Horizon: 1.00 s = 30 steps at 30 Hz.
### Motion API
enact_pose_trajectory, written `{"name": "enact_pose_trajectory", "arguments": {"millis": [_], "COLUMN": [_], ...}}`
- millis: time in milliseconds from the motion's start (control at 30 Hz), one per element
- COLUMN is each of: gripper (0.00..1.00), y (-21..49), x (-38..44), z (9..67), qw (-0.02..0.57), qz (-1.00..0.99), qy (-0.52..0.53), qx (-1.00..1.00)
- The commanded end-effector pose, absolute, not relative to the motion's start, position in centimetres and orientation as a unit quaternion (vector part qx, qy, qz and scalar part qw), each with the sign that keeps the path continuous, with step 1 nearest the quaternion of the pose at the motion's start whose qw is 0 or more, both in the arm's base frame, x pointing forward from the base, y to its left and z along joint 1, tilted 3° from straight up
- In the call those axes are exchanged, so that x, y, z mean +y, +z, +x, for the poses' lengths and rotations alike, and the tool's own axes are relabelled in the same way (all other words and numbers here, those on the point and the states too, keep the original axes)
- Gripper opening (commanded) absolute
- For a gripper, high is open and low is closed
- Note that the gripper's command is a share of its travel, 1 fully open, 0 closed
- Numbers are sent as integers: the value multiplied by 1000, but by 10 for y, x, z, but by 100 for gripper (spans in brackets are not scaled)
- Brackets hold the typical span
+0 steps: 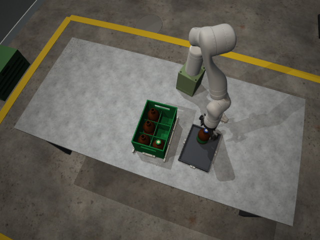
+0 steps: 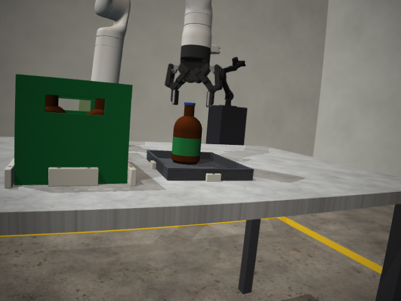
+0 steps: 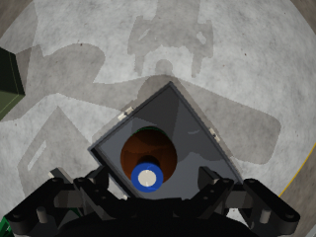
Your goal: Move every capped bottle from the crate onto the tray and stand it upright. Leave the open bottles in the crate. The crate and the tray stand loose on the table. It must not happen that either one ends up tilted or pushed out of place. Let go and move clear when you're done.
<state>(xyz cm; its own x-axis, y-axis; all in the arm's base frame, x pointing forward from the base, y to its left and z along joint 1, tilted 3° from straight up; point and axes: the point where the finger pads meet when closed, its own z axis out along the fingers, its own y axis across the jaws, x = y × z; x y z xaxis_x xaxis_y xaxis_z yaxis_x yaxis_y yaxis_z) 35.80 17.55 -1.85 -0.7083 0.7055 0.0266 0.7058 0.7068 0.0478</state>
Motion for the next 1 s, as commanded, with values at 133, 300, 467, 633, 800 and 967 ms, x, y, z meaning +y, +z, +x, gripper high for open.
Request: {"name": "enact_pose_trajectory", "arguments": {"millis": [133, 300, 467, 633, 800, 967], "gripper": [100, 100, 100, 100, 100, 100], "y": [-8, 9, 25, 27, 32, 38], "x": [175, 174, 173, 175, 174, 173], "z": [358, 358, 358, 353, 356, 358], "qw": [3, 3, 3, 8, 6, 4], "qz": [-382, -382, -382, -379, -380, -381], "qy": [-28, -28, -28, -24, -25, -26], "qx": [-924, -924, -924, -925, -925, -924]}}
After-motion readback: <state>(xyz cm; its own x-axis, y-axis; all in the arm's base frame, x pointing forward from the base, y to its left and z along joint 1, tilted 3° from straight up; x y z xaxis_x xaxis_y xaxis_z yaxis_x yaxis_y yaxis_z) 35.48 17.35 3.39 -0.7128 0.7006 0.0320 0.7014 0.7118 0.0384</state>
